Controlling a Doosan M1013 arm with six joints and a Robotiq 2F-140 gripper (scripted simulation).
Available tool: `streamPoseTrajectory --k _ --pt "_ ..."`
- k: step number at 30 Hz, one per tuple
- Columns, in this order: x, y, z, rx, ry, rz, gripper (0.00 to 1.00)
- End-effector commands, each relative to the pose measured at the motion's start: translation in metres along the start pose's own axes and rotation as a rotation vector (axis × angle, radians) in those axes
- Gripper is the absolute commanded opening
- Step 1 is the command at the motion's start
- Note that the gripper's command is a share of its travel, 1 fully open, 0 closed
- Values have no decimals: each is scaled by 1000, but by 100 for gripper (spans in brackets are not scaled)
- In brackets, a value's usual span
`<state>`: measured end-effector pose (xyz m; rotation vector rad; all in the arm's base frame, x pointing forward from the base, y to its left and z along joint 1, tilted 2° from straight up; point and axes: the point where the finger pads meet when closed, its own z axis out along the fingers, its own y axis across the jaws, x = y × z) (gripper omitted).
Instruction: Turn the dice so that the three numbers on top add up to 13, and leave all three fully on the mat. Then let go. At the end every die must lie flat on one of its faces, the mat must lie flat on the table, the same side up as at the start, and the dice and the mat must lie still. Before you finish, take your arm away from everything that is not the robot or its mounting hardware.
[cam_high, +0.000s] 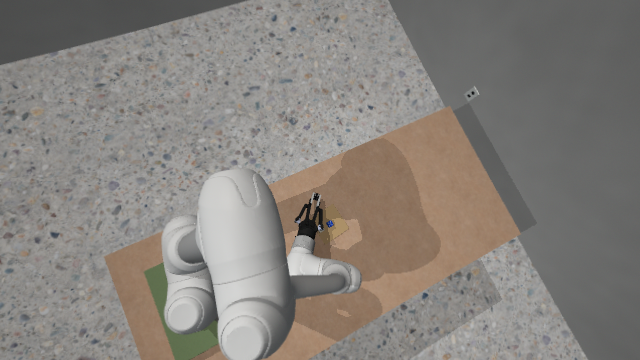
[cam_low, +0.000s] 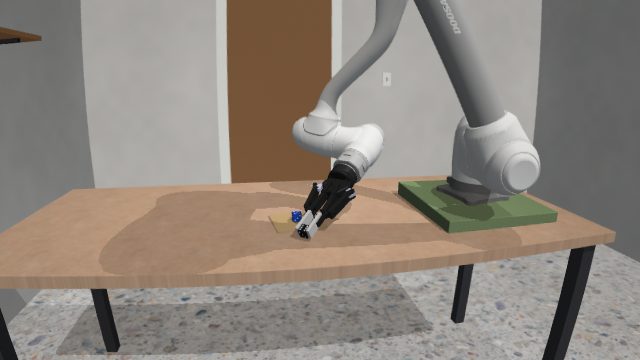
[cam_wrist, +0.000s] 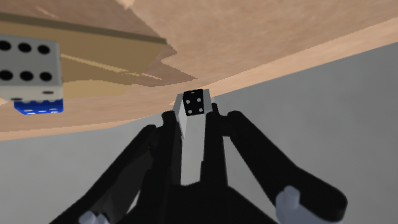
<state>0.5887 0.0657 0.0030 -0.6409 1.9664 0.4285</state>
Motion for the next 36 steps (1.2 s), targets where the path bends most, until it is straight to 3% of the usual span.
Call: streamPoseTrajectory --k 1,36 --pt "0 0 0 0 0 0 13" --pt "10 0 5 0 0 0 13"
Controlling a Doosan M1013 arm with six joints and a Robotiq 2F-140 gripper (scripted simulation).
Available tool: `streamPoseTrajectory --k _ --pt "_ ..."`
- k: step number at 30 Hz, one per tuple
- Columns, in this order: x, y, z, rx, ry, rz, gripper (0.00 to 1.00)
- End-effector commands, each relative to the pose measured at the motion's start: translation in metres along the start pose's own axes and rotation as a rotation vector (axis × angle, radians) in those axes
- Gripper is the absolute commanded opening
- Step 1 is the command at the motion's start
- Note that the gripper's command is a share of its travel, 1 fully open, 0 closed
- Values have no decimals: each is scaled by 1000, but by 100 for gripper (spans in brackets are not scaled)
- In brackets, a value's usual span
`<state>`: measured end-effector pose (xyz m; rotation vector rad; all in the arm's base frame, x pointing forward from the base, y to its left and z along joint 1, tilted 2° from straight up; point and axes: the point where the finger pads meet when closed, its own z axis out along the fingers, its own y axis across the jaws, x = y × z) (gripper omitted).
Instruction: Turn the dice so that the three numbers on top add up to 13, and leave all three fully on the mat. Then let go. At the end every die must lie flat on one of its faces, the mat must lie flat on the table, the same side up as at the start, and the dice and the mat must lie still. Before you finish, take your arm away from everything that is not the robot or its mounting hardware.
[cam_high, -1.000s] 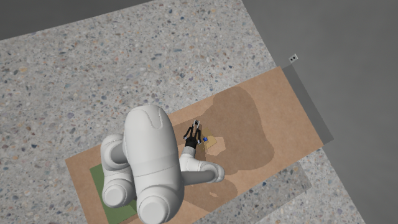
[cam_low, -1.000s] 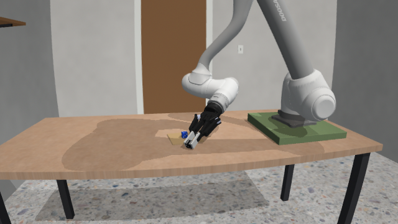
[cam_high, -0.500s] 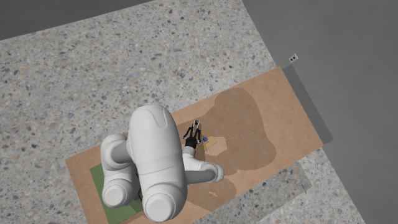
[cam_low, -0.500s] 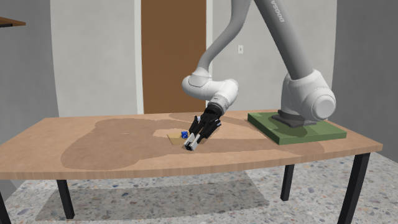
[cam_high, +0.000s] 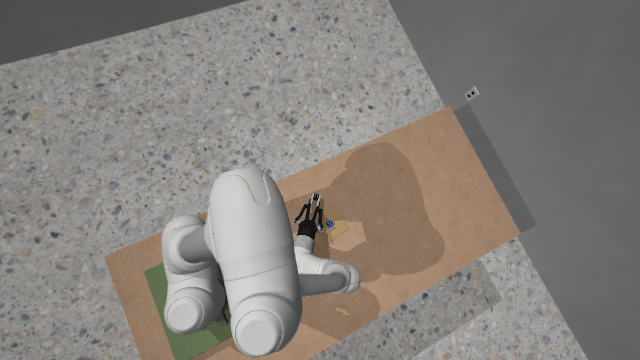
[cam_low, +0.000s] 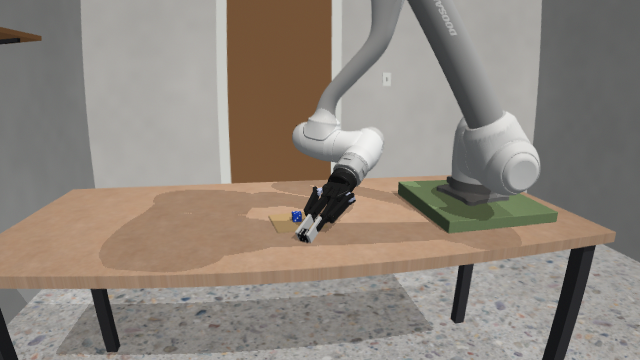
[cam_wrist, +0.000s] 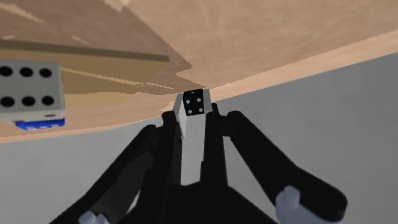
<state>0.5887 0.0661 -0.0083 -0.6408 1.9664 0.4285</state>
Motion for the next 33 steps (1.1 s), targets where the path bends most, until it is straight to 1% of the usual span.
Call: streamPoseTrajectory --k 1,24,25,27,28,32,33 --pt "0 0 0 0 0 0 13" --pt "0 0 0 0 0 0 13" --pt "0 0 0 0 0 0 15" --pt "0 0 0 0 0 0 15" --pt "0 0 0 0 0 0 17" --pt "0 0 0 0 0 0 17" --pt "0 0 0 0 0 0 20"
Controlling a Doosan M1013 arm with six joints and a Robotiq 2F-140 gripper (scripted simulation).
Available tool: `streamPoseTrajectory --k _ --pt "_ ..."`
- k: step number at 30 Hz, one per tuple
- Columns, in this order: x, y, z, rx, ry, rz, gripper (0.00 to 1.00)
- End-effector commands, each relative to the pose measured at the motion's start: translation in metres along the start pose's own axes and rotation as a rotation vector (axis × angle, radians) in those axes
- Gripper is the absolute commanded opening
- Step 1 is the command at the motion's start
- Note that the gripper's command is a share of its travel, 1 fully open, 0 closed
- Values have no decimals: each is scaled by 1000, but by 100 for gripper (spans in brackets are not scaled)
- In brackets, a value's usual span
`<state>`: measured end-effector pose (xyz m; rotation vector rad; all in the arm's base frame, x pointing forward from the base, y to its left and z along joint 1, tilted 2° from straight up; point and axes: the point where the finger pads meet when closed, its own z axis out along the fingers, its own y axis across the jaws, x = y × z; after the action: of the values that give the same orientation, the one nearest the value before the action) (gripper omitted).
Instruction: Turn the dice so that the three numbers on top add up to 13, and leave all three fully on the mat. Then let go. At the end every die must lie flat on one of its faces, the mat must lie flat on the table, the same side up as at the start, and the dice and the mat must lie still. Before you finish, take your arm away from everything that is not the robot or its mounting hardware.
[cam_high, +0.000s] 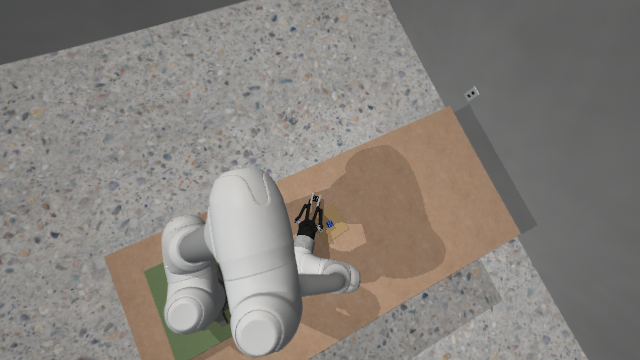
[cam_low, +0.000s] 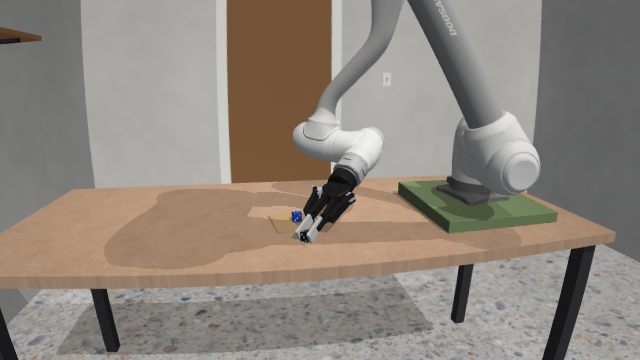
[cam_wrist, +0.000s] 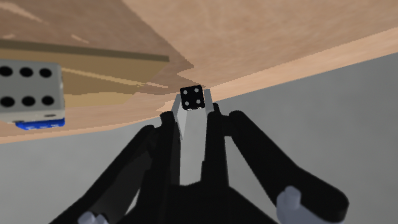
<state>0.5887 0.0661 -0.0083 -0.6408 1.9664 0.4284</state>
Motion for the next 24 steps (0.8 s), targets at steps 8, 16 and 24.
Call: streamPoseTrajectory --k 8,16,24 --pt "0 0 0 0 0 0 25" --pt "0 0 0 0 0 0 25" --pt "0 0 0 0 0 0 25"
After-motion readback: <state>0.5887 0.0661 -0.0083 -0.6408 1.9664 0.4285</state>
